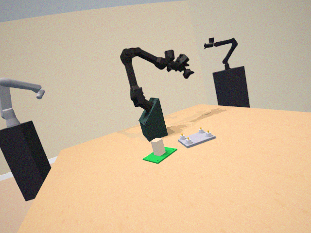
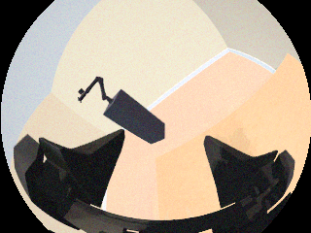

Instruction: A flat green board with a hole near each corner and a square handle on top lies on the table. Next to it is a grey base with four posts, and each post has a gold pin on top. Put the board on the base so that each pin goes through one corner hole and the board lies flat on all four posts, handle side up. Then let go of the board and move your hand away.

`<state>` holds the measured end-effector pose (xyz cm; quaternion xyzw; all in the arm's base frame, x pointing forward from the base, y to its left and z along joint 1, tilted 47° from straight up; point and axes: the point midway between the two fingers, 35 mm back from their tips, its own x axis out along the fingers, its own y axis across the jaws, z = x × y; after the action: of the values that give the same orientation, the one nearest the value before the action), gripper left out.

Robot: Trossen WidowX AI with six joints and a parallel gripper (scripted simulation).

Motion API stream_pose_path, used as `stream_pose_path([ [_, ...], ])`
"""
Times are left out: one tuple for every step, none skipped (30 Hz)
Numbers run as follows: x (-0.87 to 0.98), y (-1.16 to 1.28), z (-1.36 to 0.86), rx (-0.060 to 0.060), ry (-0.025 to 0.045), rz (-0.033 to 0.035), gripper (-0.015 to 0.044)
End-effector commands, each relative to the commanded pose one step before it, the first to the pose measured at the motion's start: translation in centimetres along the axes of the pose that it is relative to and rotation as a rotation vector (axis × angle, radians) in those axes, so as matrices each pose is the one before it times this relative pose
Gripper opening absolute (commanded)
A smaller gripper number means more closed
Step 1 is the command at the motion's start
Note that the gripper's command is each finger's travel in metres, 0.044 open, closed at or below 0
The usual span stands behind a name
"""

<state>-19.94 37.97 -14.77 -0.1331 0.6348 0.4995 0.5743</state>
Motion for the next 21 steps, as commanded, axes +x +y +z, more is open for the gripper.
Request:
stream_pose_path([
  [-0.042, -0.061, 0.128, 0.0007, -0.00179, -0.00153, 0.0426],
  [-0.126, -0.185, 0.382, 0.0021, -0.00533, -0.00463, 0.0440],
  [-0.210, -0.316, 0.633, 0.0036, -0.00876, -0.00781, 0.0440],
  [-0.294, -0.457, 0.877, 0.0051, -0.01201, -0.01112, 0.0440],
  [-0.377, -0.611, 1.111, 0.0066, -0.01500, -0.01460, 0.0440],
  [-0.401, -0.685, 1.172, 0.0071, -0.01550, -0.01601, 0.0440],
  [-0.323, -0.584, 0.946, 0.0059, -0.01227, -0.01341, 0.0440],
  [-0.236, -0.539, 0.798, 0.0031, -0.01213, -0.01500, 0.0440],
  [-0.277, -0.707, 0.982, 0.0031, -0.01540, -0.02055, 0.0440],
  [-0.332, -0.900, 1.176, 0.0038, -0.01786, -0.02573, 0.0440],
  [-0.377, -1.101, 1.338, 0.0044, -0.01948, -0.03085, 0.0440],
  [-0.386, -1.233, 1.384, 0.0047, -0.01911, -0.03383, 0.0440],
  [-0.365, -1.288, 1.332, 0.0046, -0.01729, -0.03459, 0.0440],
  [-0.344, -1.340, 1.278, 0.0045, -0.01543, -0.03527, 0.0440],
  [-0.322, -1.391, 1.222, 0.0044, -0.01354, -0.03587, 0.0440],
  [-0.301, -1.438, 1.163, 0.0043, -0.01163, -0.03639, 0.0440],
  [-0.278, -1.483, 1.102, 0.0041, -0.00970, -0.03682, 0.0440],
  [-0.256, -1.525, 1.038, 0.0039, -0.00775, -0.03717, 0.0440],
  [-0.233, -1.565, 0.973, 0.0037, -0.00579, -0.03743, 0.0440],
  [-0.210, -1.601, 0.906, 0.0035, -0.00382, -0.03761, 0.0440],
  [-0.194, -1.684, 0.861, 0.0034, -0.00188, -0.03885, 0.0440],
])
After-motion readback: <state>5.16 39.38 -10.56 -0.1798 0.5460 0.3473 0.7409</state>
